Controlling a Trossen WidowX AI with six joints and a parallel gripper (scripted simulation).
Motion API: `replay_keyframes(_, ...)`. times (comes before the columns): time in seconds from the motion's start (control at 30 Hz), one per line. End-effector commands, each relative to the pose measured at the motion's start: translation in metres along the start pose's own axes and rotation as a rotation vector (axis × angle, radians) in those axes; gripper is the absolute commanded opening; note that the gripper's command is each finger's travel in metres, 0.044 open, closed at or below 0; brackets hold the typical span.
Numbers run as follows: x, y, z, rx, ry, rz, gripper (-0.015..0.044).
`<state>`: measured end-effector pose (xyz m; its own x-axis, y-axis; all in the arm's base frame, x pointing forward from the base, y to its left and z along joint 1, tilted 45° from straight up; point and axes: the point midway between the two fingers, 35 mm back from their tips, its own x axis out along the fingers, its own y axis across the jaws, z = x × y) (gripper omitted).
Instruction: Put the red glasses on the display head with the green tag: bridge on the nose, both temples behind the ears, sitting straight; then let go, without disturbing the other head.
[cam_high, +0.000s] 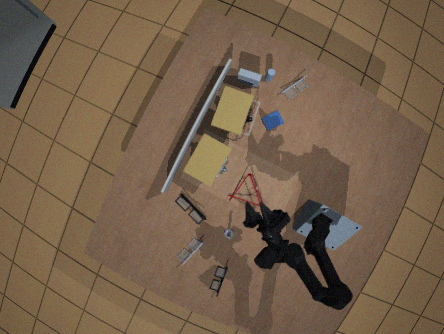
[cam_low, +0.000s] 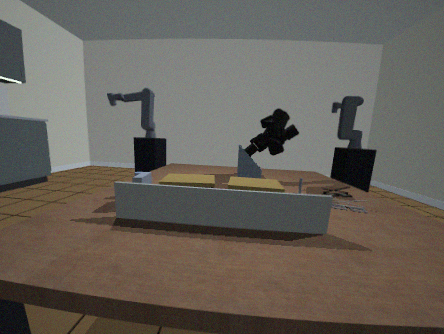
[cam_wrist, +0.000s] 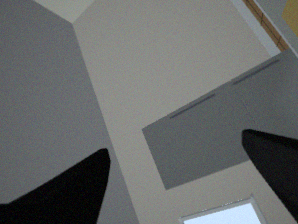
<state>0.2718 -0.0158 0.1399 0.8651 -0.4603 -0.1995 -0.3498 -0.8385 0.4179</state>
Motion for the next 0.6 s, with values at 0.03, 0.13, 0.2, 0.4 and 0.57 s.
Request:
replay_keyframes(0.03, 0.0, 0.0, 0.0, 0.0, 0.0, 0.0, 0.044)
replay_keyframes(0.13, 0.0, 0.0, 0.0, 0.0, 0.0, 0.0, 0.044)
replay_keyframes(0.2, 0.0, 0.0, 0.0, 0.0, 0.0, 0.0, 0.044)
replay_keyframes(0.4, 0.015, -0.033, 0.017, -0.441, -0.089, -0.215, 0.0309)
replay_keyframes(0.57, 0.023, -0.075, 0.054, -0.976, -0.131, -0.612, 0.02)
